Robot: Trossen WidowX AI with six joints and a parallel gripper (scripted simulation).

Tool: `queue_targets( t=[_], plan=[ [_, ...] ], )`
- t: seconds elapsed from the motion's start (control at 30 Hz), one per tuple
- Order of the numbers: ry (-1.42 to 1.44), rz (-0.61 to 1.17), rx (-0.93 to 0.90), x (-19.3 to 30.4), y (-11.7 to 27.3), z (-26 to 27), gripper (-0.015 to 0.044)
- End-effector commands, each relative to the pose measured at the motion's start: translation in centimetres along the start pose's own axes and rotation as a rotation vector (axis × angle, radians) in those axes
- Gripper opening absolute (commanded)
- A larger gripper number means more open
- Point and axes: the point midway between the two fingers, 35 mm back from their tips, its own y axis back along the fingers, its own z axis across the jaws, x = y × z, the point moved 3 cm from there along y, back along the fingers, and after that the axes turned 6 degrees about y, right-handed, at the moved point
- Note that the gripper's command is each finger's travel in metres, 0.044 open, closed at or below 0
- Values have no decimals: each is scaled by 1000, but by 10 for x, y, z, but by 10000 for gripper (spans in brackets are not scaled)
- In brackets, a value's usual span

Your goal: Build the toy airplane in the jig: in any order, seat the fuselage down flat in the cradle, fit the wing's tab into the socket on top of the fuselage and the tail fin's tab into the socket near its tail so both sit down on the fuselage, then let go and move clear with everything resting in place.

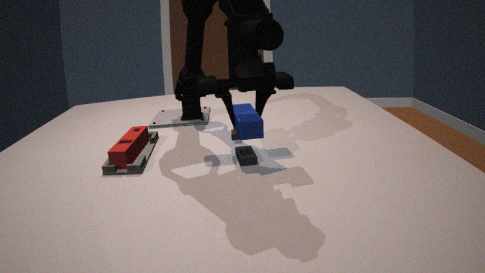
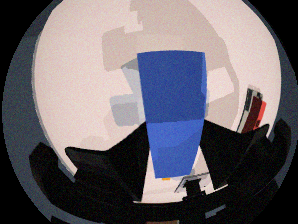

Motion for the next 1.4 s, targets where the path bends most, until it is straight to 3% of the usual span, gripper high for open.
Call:
queue_targets(
  t=[0.0, 0.63, 1.37],
  plan=[
    [-5, -14, -3, -1, 14, 0, 0],
    [-4, -14, -5, 7, 72, -1, 0],
    [307, -14, 4, 6, 62, -65, 0]
  ],
)
